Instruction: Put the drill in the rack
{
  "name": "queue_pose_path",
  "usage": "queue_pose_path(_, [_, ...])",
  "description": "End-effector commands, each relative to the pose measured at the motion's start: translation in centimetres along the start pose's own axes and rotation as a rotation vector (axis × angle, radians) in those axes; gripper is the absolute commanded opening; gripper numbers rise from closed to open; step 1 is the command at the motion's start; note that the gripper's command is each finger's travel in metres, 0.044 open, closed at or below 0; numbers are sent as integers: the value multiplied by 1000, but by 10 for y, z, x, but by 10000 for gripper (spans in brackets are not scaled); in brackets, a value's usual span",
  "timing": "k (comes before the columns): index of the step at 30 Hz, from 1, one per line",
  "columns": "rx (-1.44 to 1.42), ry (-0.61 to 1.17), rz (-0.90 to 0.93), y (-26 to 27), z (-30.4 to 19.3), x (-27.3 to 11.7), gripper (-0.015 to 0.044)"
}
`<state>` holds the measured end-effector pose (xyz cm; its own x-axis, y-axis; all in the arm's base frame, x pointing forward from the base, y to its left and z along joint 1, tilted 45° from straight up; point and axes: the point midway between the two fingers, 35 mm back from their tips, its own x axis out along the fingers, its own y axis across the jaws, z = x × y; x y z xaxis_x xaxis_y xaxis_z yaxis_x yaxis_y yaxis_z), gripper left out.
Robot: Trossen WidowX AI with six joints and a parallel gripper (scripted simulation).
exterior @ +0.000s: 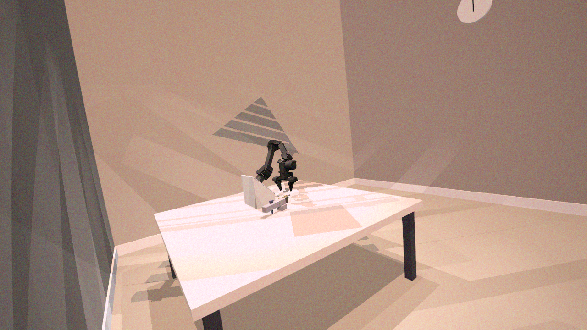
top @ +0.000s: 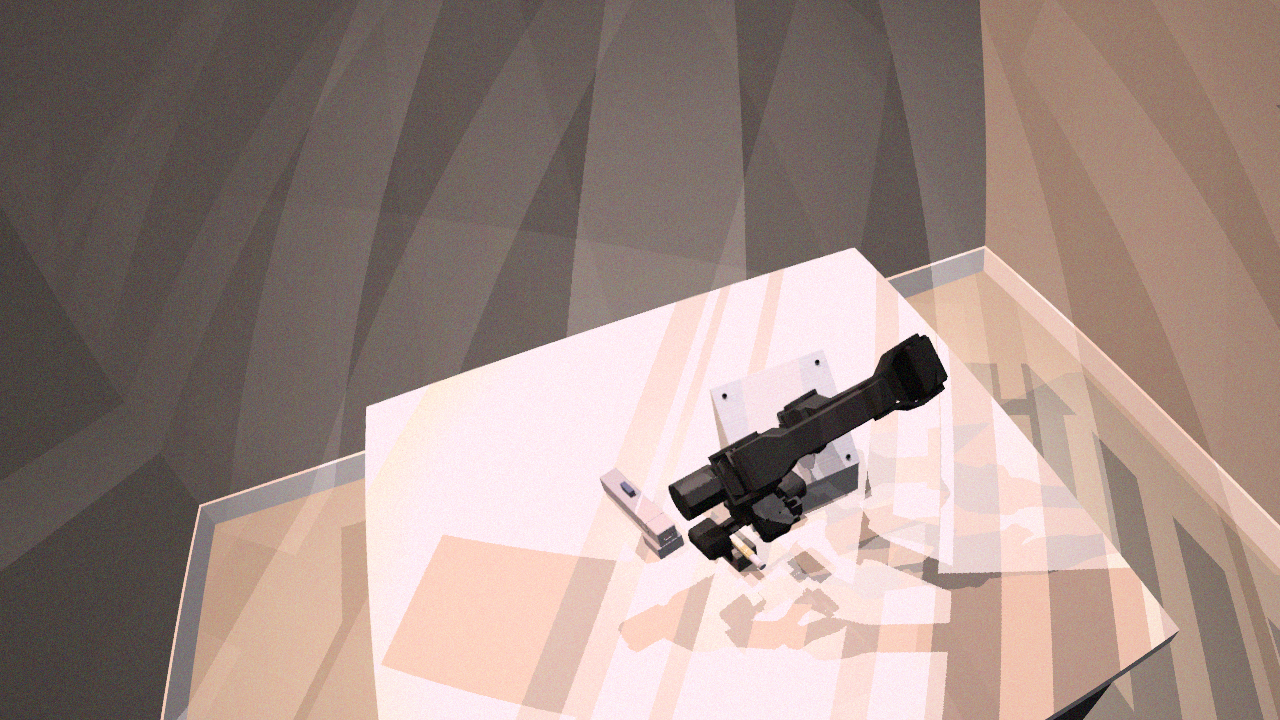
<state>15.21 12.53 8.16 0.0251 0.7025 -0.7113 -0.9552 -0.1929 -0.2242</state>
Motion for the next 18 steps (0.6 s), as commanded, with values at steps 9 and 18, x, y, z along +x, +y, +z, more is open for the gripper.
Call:
queue_pose_path(9, [-371, 60, -243, -124, -2, -29, 440])
queue_pose_path(18, [-893, 213, -541, -274, -12, -84, 440])
